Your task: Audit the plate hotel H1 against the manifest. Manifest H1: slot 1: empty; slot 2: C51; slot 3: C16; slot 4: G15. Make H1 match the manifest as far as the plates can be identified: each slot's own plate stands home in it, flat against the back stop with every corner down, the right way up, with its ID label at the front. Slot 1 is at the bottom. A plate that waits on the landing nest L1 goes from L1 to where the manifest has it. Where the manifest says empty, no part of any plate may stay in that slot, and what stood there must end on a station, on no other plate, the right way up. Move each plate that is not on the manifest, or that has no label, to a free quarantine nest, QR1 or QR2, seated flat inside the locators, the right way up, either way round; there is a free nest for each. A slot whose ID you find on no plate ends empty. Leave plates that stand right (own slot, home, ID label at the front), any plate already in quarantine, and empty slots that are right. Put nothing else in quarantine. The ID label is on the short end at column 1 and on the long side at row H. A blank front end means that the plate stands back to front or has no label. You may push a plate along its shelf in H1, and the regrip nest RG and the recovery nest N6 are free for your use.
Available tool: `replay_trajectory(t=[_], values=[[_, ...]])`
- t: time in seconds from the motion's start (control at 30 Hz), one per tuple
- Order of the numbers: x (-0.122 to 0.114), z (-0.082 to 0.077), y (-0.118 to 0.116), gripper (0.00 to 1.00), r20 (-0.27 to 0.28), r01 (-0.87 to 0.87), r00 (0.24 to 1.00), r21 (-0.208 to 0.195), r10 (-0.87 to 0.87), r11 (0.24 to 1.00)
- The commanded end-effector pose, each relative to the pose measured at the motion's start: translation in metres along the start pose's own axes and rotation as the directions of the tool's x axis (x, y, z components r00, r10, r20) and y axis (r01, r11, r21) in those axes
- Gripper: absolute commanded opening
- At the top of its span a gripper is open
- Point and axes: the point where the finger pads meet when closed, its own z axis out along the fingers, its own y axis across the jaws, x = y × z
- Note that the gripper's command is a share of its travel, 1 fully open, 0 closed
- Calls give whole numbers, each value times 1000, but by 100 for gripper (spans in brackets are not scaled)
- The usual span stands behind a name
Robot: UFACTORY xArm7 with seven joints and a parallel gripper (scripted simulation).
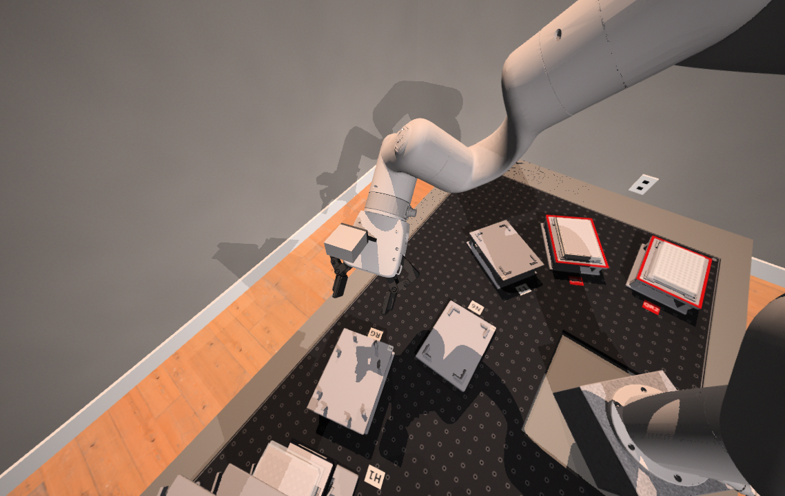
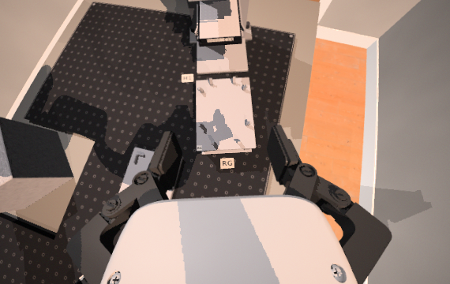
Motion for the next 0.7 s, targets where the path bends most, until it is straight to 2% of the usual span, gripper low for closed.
replay_trajectory(t=[0.0, 0.4, 0.47, 0.67], values=[[2, 0, 1, 100, -51, 5, 999, 0, -5, 1000], [2, 0, 1, 100, -249, 5, 969, 1, -4, 1000], [2, 0, 1, 100, -249, 5, 969, 1, -4, 1000], [2, 0, 1, 100, -344, 5, 939, 1, -4, 1000]])
